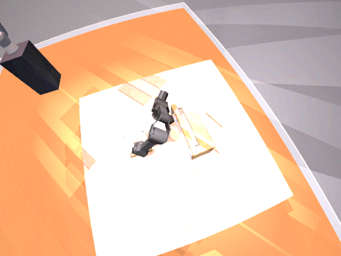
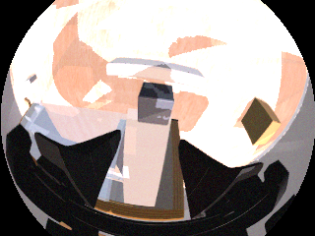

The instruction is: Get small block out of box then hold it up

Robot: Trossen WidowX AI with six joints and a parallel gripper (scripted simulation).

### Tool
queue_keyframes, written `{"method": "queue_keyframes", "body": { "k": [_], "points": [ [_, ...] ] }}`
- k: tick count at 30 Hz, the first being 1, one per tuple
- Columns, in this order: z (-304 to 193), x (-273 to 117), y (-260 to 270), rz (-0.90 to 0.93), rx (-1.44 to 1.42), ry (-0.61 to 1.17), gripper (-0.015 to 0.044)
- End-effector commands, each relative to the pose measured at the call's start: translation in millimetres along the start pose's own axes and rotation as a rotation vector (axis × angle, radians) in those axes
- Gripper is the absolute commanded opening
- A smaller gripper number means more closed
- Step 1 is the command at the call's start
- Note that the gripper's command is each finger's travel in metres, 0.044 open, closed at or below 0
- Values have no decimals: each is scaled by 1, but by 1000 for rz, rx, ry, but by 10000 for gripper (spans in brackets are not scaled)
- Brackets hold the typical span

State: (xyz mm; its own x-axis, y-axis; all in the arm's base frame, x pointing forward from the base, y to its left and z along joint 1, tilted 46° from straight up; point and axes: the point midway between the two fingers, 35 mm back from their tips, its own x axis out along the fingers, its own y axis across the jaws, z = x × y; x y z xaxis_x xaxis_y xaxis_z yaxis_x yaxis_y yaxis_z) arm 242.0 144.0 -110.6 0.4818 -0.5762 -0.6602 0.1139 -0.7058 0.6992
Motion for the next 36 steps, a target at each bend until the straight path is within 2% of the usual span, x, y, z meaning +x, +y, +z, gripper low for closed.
{"method": "queue_keyframes", "body": {
  "k": [1, 25, 32, 35, 36],
  "points": [
    [4, 7, 0, 6, -11, -2, 285],
    [21, 38, 1, 9, -11, -2, 285],
    [21, 38, 1, 9, -11, -2, 101],
    [21, 38, 1, 9, -11, -2, 81],
    [20, 37, 1, 9, -11, -2, 55]
  ]
}}
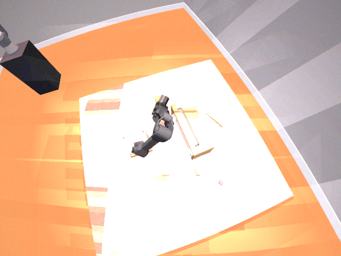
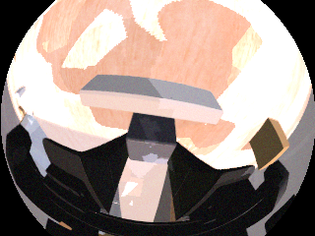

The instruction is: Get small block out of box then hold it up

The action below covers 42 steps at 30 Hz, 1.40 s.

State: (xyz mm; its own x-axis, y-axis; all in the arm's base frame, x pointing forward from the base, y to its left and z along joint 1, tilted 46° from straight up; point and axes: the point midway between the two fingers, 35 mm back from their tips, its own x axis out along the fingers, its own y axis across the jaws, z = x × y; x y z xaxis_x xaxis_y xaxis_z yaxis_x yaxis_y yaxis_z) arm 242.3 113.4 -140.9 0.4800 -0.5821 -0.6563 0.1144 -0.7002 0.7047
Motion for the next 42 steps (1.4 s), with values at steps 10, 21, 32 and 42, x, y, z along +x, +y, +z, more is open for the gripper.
{"method": "queue_keyframes", "body": {
  "k": [10, 21, 32, 42],
  "points": [
    [-23, -49, -2, -3, -1, 0, 0],
    [-32, -82, 3, -56, -104, 11, 0],
    [-38, -133, 15, -161, -320, 50, 0],
    [-38, -161, 24, -221, -450, 82, 0]
  ]
}}
